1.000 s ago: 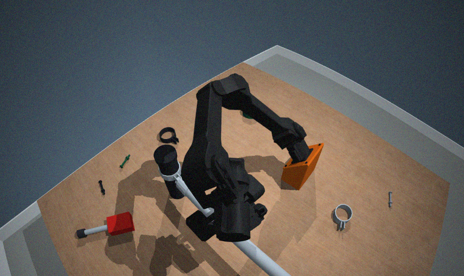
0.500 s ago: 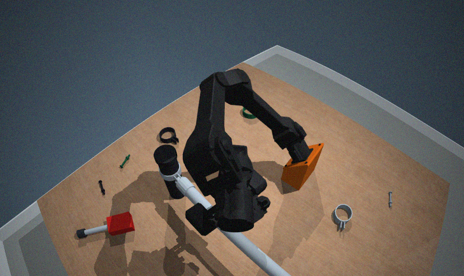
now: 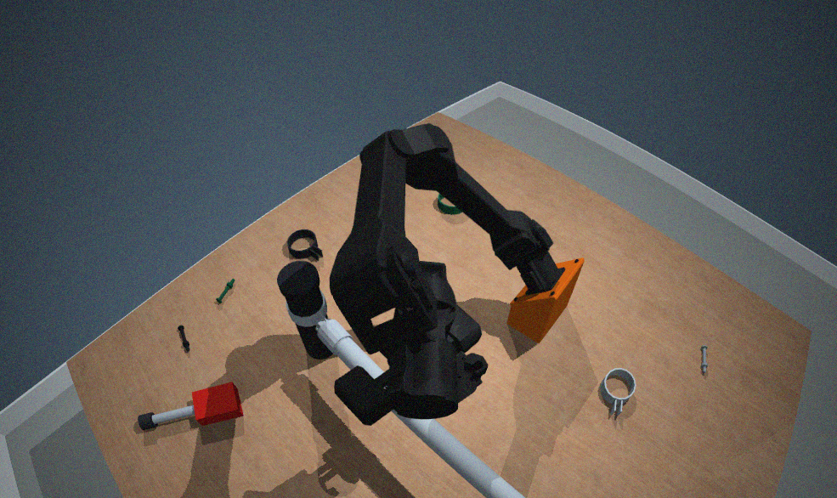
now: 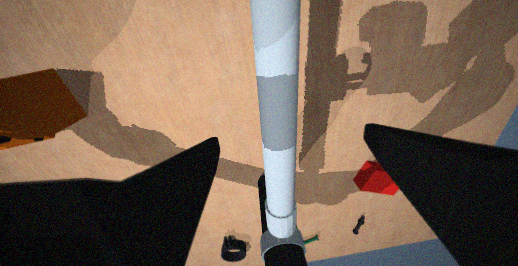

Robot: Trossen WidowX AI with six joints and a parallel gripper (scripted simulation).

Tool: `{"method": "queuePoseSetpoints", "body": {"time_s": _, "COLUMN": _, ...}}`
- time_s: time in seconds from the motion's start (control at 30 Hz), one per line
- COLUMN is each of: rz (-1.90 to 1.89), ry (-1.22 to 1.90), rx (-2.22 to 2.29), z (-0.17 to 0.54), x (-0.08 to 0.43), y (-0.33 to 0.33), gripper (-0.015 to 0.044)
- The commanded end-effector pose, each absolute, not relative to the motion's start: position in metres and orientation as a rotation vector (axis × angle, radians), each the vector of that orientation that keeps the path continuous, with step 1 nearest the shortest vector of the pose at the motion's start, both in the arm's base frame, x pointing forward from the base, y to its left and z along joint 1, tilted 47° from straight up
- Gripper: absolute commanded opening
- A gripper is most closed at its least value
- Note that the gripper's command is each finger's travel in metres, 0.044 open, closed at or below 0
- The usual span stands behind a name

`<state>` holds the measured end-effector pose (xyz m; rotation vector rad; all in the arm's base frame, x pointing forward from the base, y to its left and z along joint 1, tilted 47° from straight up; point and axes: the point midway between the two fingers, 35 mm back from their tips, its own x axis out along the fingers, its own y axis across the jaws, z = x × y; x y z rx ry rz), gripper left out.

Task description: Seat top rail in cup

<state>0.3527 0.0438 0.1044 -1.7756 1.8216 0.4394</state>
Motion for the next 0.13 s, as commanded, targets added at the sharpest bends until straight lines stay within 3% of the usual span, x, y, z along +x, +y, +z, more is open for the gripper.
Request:
{"method": "queuePoseSetpoints", "body": {"time_s": 0.0, "rz": 0.448, "ry": 1.824, "rx": -1.774, "z": 0.1045, "x": 0.3521, "y": 0.044, "gripper": 0.044}}
{"method": "queuePoseSetpoints", "body": {"time_s": 0.1, "rz": 0.448, "ry": 1.824, "rx": -1.774, "z": 0.1045, "x": 0.3521, "y": 0.044, "gripper": 0.044}}
